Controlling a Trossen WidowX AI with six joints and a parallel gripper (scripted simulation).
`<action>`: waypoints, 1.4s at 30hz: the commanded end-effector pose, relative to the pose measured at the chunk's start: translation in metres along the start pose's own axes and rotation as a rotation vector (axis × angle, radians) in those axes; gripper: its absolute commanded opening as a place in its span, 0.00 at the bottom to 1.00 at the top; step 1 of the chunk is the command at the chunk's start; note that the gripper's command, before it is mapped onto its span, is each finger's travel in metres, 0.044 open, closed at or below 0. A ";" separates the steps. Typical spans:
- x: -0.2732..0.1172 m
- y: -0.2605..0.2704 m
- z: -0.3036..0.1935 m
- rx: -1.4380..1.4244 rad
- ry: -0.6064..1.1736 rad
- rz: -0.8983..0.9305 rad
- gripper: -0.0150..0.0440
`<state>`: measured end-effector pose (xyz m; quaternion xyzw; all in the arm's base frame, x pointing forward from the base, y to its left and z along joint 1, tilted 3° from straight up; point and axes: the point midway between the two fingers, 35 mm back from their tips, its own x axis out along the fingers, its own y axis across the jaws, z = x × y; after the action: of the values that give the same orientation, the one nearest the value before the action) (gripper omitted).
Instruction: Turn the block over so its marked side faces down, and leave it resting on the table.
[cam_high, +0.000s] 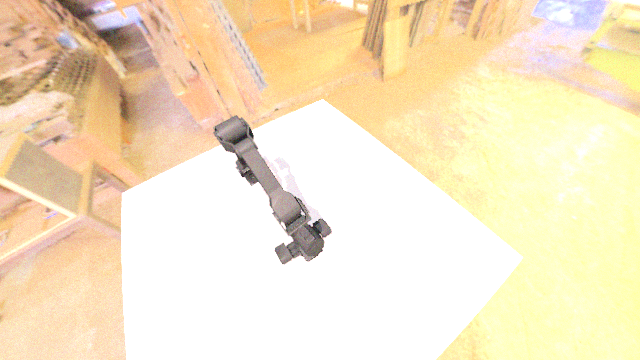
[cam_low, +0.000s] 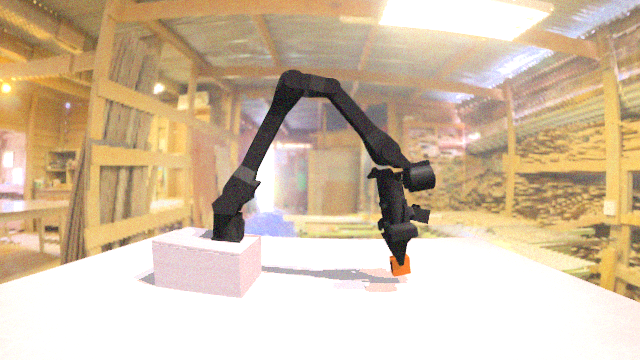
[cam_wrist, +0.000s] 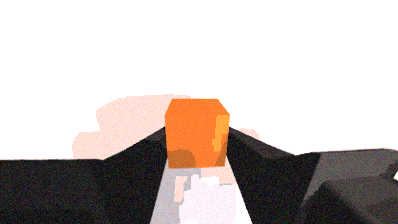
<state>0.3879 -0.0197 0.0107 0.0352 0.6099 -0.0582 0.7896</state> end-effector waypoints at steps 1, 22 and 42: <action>0.002 0.000 -0.001 -0.005 -0.048 -0.005 0.25; -0.001 -0.001 -0.009 -0.001 -0.344 -0.005 0.25; 0.033 0.001 -0.003 -0.006 -0.611 -0.004 0.25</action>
<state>0.3972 -0.0200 -0.0151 0.0171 0.3515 -0.0647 0.9338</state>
